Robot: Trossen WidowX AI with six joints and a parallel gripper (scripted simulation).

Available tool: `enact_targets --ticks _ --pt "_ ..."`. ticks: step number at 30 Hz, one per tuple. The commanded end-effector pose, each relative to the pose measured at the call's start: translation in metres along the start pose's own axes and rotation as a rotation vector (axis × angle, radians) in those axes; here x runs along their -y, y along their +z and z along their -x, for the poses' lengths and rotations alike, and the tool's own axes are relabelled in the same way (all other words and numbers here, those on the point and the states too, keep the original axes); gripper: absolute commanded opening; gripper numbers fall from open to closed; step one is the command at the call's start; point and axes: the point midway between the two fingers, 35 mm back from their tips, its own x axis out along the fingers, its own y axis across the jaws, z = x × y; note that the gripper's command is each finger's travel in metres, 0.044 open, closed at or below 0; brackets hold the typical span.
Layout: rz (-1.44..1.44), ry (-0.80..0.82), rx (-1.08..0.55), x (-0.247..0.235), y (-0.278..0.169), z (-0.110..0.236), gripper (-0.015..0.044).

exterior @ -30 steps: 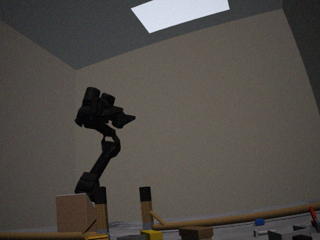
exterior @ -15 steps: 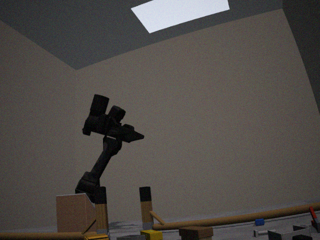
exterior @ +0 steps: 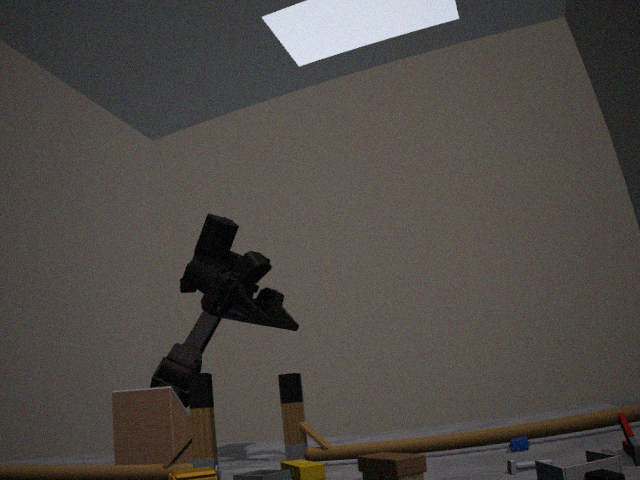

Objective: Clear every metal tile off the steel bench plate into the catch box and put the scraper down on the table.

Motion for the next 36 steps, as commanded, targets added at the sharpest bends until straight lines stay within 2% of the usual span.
enact_targets --ticks 1,12,17,36 --pt "0.000 -0.004 -0.081 -0.001 -0.023 -0.014 0.0440" --pt "0.023 -0.001 -0.270 -0.008 -0.072 -0.038 0.0440" --pt "0.024 -0.002 -0.269 -0.007 -0.070 -0.037 0.0440" --pt "0.034 0.003 -0.256 -0.009 -0.035 0.006 0.0440"
